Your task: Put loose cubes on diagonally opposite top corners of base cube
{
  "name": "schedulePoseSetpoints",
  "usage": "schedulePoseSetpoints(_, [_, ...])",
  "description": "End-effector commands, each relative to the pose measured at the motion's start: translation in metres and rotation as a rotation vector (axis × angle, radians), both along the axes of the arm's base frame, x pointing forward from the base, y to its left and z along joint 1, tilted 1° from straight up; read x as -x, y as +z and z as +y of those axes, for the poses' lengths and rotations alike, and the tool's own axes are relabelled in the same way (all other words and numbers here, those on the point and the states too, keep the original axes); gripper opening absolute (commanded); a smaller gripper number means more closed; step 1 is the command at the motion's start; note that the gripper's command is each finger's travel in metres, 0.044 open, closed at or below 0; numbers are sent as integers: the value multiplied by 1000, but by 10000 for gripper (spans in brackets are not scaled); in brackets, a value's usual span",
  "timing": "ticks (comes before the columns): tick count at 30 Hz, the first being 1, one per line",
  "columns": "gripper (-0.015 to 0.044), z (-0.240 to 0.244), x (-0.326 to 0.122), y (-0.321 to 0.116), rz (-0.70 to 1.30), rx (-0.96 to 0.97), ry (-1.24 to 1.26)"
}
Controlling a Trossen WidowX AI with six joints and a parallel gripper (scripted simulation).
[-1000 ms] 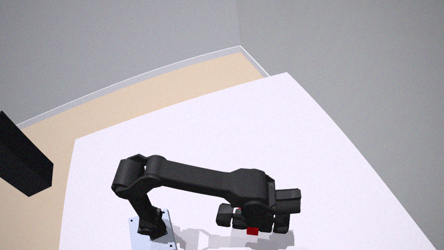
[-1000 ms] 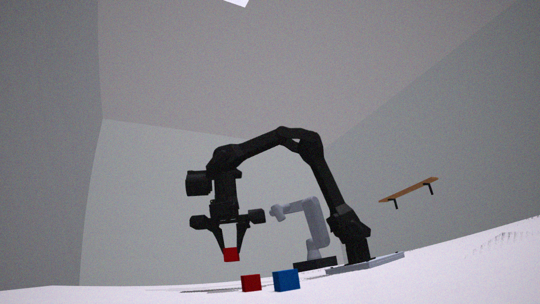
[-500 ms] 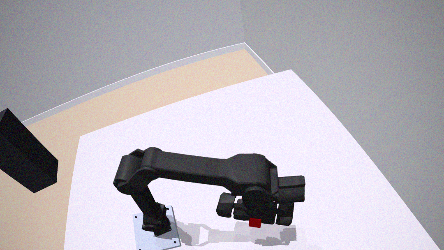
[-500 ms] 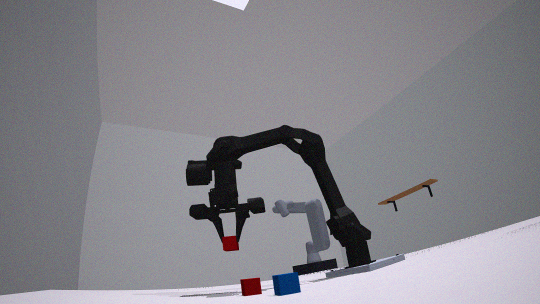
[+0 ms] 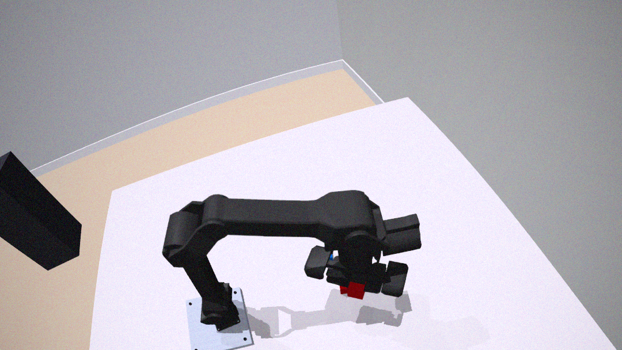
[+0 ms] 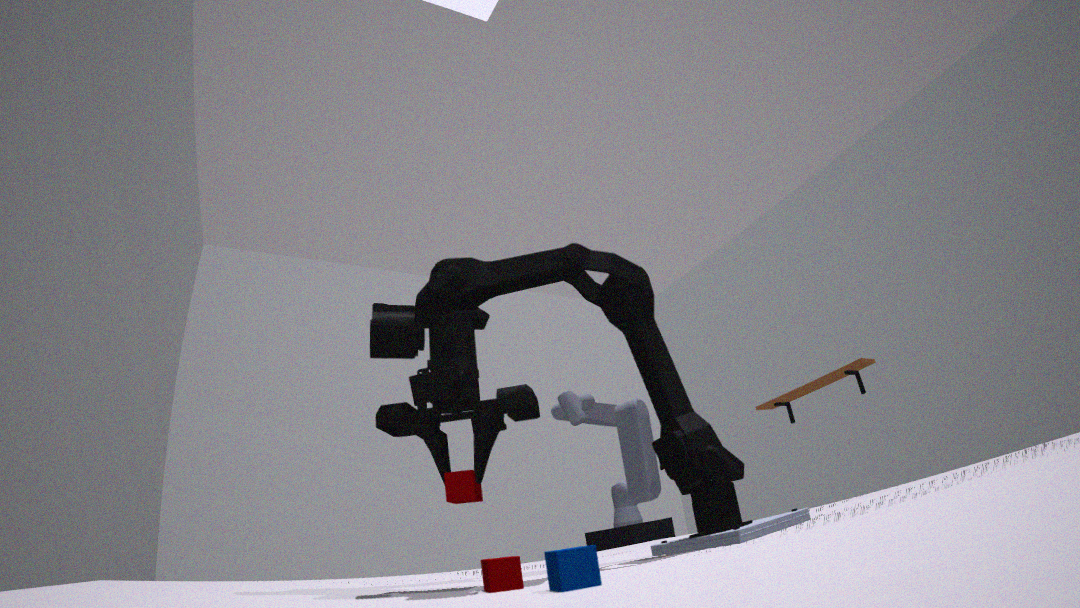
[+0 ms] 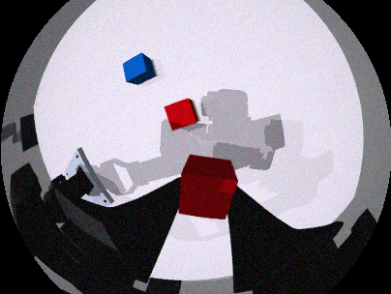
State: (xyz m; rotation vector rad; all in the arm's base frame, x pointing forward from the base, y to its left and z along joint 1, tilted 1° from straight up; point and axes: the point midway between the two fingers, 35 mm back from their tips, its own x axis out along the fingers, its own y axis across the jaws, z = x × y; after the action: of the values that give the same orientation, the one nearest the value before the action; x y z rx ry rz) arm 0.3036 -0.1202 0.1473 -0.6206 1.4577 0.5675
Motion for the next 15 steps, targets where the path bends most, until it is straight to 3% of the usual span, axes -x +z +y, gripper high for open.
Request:
schedulePoseSetpoints(1, [105, 12, -3, -5, 7, -2, -31])
schedulePoseSetpoints(15, [105, 55, -14, -14, 4, -10, -136])
